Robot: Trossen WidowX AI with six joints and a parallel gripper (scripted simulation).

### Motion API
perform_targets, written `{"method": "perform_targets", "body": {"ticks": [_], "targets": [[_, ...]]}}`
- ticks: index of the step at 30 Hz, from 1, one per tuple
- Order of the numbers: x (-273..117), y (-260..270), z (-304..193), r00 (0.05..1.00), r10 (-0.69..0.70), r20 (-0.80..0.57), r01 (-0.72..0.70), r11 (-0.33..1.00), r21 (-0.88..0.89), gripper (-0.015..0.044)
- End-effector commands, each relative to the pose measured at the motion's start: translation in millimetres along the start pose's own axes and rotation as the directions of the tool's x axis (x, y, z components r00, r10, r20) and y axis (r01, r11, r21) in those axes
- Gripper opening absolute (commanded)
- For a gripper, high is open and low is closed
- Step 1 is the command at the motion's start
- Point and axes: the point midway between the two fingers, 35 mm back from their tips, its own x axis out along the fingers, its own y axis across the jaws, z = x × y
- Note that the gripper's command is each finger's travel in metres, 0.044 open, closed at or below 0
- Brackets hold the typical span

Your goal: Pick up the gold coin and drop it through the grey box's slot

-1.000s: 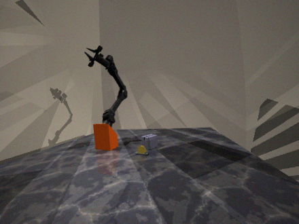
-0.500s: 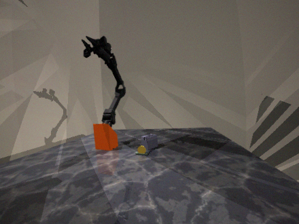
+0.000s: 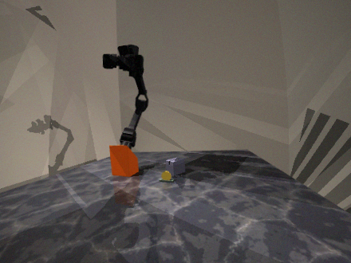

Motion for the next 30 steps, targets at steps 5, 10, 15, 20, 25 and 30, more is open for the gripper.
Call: {"method": "perform_targets", "body": {"ticks": [5, 10, 15, 20, 25, 30], "targets": [[42, 93, -85, 0.932, 0.197, -0.303, -0.282, 0.921, -0.268, 0.0161], [50, 146, -152, 0.819, 0.265, -0.509, -0.488, 0.788, -0.376, 0.0161], [44, 188, -227, 0.660, 0.273, -0.700, -0.686, 0.597, -0.415, 0.0161], [27, 217, -303, 0.456, 0.239, -0.857, -0.848, 0.408, -0.338, 0.0161], [2, 231, -376, 0.227, 0.170, -0.959, -0.950, 0.257, -0.179, 0.0161], [1, 229, -385, 0.197, 0.159, -0.967, -0.958, 0.241, -0.155, 0.0161]]}}
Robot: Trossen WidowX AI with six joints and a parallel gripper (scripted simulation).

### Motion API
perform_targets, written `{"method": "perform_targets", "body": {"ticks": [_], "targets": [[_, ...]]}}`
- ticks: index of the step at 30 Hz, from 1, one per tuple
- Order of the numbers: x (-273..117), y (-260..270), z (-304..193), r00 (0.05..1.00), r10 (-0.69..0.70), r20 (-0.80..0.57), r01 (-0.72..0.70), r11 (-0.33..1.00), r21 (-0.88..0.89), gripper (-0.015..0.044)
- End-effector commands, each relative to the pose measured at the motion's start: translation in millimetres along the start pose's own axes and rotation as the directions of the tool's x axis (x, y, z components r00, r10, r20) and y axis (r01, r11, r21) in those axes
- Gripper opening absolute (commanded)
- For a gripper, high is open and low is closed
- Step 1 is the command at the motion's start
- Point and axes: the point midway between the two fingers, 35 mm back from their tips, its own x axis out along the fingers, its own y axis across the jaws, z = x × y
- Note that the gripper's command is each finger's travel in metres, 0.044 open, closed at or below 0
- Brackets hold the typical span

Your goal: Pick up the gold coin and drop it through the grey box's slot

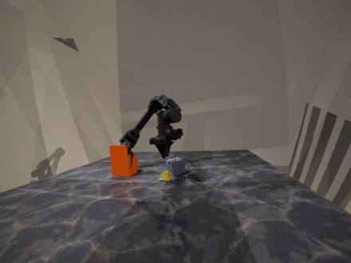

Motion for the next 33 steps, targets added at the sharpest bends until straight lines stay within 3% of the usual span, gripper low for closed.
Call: {"method": "perform_targets", "body": {"ticks": [1, 6, 33], "targets": [[1, 1, -3, 1.000, 0.024, 0.005, -0.024, 1.000, -0.013, 0.0161], [36, 0, -6, 1.000, 0.025, 0.005, -0.025, 1.000, -0.013, 0.0161], [78, 1, -4, 1.000, 0.025, 0.005, -0.025, 1.000, -0.012, 0.0161]]}}
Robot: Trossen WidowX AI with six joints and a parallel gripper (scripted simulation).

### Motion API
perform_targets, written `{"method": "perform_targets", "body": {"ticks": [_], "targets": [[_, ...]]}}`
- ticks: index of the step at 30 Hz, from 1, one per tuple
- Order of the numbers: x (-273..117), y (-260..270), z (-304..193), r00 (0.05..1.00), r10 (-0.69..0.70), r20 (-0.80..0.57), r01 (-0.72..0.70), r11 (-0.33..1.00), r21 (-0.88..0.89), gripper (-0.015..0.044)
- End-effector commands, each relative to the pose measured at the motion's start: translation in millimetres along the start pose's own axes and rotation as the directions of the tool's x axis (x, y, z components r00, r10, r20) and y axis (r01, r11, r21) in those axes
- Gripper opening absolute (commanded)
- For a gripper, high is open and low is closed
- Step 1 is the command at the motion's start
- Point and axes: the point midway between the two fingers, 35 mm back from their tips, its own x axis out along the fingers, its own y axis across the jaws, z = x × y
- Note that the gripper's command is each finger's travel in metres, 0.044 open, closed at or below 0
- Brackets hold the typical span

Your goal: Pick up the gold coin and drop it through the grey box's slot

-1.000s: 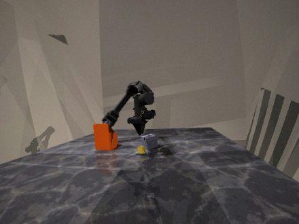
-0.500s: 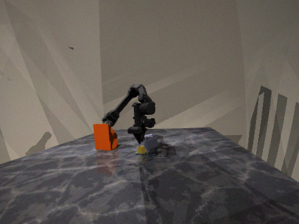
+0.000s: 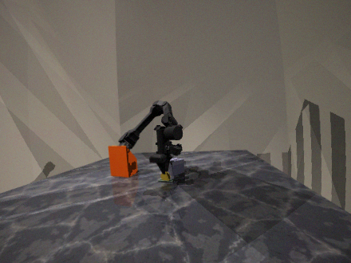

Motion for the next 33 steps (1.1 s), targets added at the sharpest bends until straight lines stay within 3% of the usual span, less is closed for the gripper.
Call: {"method": "perform_targets", "body": {"ticks": [1, 19, 25, 33], "targets": [[7, 1, -2, 1.000, 0.006, 0.000, -0.006, 1.000, 0.010, 0.0161], [33, 2, -2, 1.000, 0.009, 0.000, -0.009, 1.000, 0.008, 0.0161], [33, 2, -2, 1.000, 0.009, 0.000, -0.009, 1.000, 0.008, 0.0003], [33, 2, -2, 1.000, 0.009, 0.000, -0.009, 1.000, 0.008, 0.0000]]}}
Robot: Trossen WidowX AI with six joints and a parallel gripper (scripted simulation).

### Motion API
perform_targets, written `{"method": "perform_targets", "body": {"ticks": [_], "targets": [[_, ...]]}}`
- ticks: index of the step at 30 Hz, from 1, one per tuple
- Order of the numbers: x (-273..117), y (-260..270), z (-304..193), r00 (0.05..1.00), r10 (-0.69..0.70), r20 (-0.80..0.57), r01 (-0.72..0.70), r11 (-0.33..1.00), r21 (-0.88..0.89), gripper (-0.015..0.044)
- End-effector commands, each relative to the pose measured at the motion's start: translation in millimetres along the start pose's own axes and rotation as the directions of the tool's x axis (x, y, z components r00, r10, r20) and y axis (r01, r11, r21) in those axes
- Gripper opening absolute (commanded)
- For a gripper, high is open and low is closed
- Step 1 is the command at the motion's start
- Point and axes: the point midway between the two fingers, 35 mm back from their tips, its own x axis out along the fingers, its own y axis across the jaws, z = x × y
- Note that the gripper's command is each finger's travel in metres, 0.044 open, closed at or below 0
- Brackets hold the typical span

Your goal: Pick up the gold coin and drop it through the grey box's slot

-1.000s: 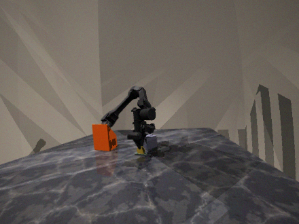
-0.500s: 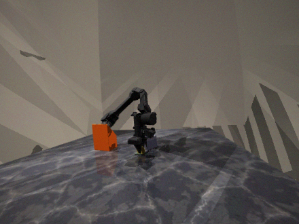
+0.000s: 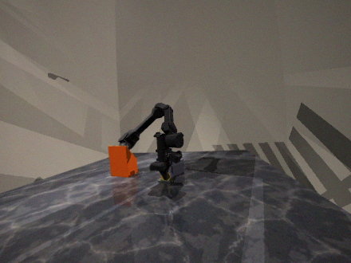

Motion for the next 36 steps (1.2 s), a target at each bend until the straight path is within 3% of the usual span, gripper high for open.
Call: {"method": "perform_targets", "body": {"ticks": [1, 36], "targets": [[0, 0, 0, 1.000, 0.003, 0.001, -0.003, 1.000, 0.007, 0.0000], [-74, -2, 2, 1.000, -0.004, 0.000, 0.004, 1.000, 0.008, 0.0000]]}}
